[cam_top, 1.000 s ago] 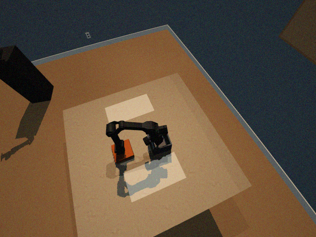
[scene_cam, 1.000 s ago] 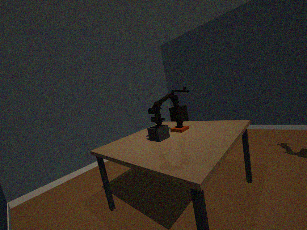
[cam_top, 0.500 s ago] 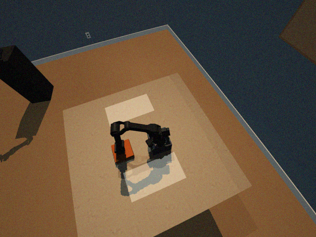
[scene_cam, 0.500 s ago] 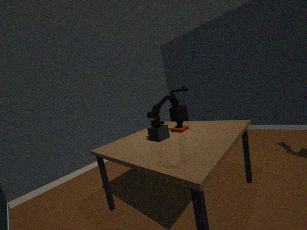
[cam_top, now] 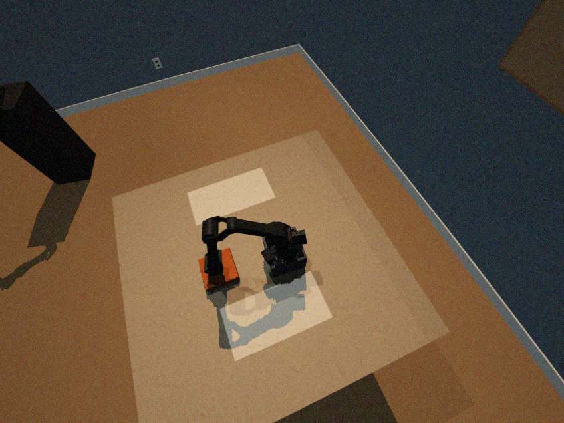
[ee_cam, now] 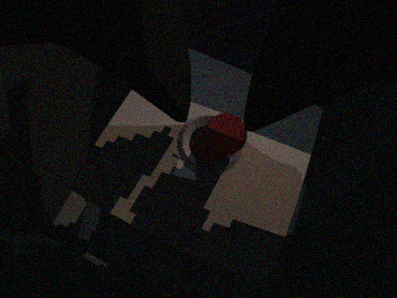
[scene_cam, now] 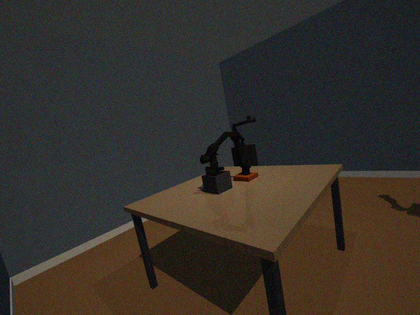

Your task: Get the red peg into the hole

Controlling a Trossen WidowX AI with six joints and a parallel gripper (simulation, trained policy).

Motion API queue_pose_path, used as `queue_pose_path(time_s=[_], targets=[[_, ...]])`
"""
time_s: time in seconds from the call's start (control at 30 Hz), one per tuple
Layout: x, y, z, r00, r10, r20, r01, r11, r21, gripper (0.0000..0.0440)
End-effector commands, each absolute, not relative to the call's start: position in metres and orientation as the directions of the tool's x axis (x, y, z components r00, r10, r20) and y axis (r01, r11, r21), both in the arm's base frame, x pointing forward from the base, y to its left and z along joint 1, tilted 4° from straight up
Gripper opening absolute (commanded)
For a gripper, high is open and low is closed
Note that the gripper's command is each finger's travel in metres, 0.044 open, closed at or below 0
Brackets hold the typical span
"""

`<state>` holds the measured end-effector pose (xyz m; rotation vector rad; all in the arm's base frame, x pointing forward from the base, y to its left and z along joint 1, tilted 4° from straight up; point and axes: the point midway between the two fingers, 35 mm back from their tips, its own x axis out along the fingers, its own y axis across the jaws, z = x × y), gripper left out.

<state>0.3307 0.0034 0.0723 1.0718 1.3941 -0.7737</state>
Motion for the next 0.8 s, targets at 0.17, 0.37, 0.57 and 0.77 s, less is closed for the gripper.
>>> queue_pose_path(time_s=[0.17,0.37,0.57,0.77], targets=[[0.345,0.003,0.087,0.093,0.239,-0.967,0.920,0.350,0.175,0.0107],[0.352,0.006,0.102,0.116,0.301,-0.947,0.916,0.336,0.219,0.0105],[0.359,0.008,0.114,0.134,0.362,-0.922,0.908,0.327,0.261,0.0107],[0.367,0.010,0.120,0.148,0.421,-0.895,0.899,0.320,0.300,0.0106]])
